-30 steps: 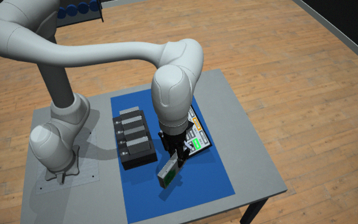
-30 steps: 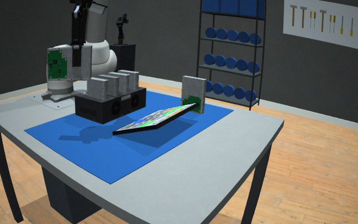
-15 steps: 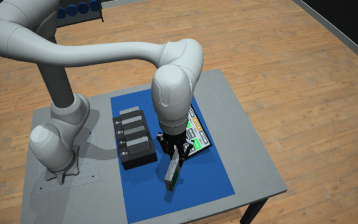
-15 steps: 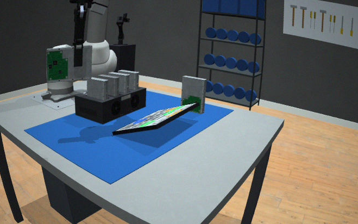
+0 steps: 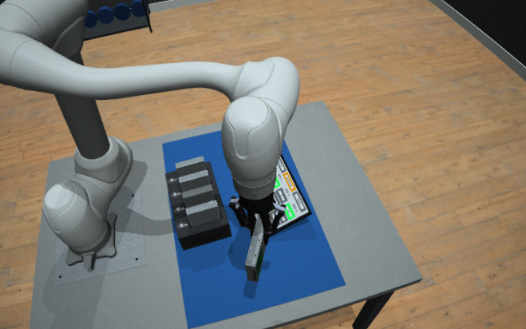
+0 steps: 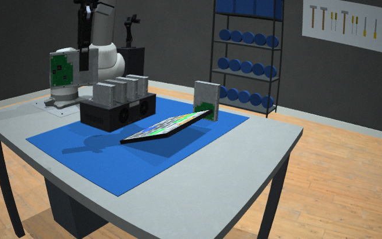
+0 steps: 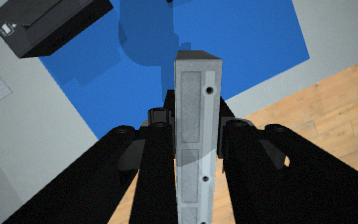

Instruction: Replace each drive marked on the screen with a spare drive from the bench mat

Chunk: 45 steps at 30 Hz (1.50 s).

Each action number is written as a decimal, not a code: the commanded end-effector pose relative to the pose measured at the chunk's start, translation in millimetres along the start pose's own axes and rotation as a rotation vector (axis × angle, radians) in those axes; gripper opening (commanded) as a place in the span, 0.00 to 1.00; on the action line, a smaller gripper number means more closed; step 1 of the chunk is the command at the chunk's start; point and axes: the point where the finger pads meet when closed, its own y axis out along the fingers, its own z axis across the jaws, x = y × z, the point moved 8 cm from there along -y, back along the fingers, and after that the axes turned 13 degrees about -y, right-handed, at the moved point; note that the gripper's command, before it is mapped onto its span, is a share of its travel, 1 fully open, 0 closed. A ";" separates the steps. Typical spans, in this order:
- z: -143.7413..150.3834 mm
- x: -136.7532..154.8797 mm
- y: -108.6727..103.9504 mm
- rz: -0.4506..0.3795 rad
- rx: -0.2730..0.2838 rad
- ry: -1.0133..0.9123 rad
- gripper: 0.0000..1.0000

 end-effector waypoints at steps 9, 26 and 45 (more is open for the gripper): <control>-2.9 12.8 0.8 0.161 0.037 0.000 0.10; -6.4 29.1 4.9 0.371 0.088 0.000 0.10; -11.3 48.5 18.6 0.669 0.151 -0.001 0.10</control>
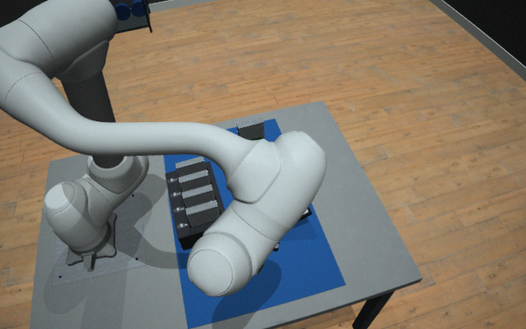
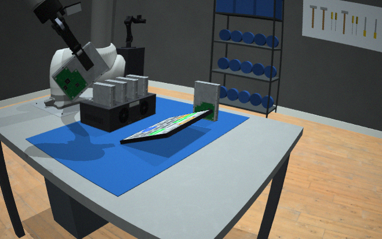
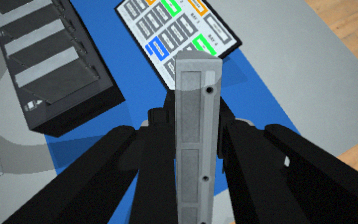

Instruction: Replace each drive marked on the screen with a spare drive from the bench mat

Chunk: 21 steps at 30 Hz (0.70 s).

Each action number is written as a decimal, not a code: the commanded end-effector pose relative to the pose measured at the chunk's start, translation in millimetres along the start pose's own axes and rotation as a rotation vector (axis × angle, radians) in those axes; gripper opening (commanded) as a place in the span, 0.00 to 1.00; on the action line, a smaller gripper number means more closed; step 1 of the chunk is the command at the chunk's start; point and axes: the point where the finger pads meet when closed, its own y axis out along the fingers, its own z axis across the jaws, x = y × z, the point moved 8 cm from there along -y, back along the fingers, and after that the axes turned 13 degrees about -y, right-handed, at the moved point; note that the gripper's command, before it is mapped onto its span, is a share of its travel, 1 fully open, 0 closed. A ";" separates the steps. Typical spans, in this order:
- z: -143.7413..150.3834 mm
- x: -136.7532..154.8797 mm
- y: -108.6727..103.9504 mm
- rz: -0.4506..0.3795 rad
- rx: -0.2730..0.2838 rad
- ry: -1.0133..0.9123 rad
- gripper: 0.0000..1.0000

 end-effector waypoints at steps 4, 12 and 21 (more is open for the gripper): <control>-2.0 9.2 -0.1 0.119 0.029 -0.002 0.10; -2.3 11.1 -0.2 0.142 0.035 -0.002 0.10; -4.2 18.3 2.6 0.238 0.053 -0.001 0.10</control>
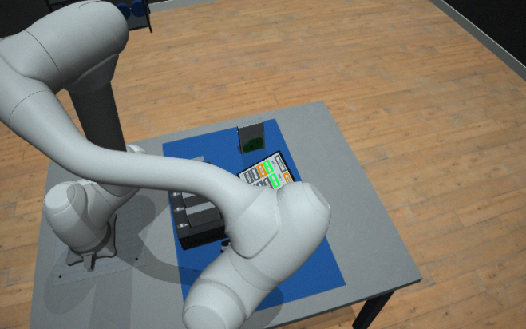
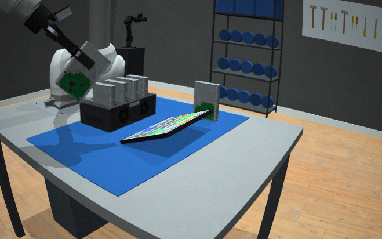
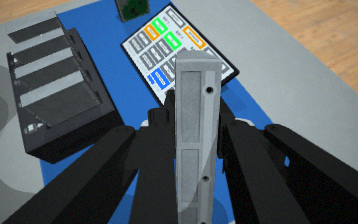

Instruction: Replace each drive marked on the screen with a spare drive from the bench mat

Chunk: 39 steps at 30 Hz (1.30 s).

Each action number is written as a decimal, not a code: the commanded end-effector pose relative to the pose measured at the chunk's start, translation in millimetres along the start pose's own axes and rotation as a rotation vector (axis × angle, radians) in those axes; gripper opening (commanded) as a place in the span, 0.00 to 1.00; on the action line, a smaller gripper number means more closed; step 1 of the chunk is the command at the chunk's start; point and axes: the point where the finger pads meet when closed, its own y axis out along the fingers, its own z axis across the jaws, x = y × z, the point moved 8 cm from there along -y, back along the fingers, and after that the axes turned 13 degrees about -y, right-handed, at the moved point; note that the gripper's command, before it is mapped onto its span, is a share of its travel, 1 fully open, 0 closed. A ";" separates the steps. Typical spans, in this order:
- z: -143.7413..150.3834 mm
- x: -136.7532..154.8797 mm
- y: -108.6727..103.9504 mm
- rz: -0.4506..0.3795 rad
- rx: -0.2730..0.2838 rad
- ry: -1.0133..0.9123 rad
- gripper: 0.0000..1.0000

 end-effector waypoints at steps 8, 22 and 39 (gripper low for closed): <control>-4.1 18.4 2.2 0.242 0.056 -0.002 0.10; -5.4 25.3 3.1 0.329 0.079 -0.003 0.10; -10.1 45.8 15.6 0.630 0.145 -0.003 0.10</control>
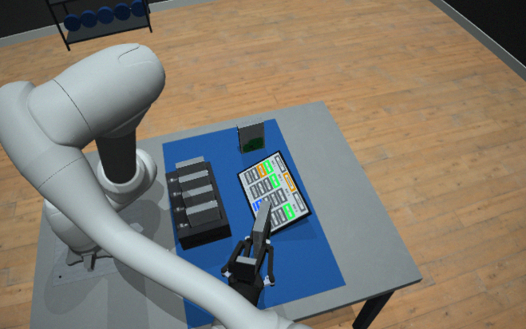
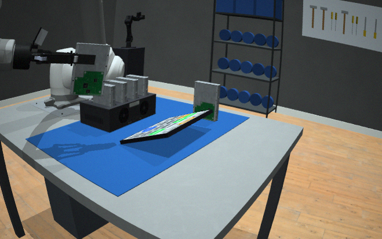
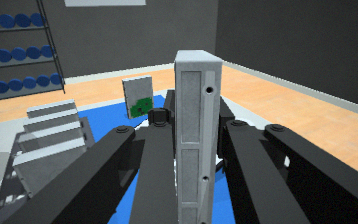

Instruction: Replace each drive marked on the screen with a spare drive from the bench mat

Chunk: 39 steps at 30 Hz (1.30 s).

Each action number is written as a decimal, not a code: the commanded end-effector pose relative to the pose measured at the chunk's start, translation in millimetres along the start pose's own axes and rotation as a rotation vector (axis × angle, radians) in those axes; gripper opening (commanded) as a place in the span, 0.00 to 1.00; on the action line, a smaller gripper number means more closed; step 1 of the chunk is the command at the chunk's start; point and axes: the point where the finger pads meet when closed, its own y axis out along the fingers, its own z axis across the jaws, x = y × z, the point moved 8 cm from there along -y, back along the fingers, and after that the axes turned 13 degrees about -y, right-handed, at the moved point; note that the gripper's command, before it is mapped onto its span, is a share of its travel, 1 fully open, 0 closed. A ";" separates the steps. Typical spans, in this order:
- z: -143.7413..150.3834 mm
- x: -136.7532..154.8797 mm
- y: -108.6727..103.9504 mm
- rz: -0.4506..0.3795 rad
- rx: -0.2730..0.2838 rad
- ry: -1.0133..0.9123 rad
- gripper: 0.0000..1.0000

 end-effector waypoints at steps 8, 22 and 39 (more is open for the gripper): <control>-2.1 9.7 0.5 0.131 0.030 -0.002 0.10; -2.2 10.1 0.5 0.136 0.031 -0.002 0.10; -2.2 10.1 0.5 0.136 0.031 -0.002 0.10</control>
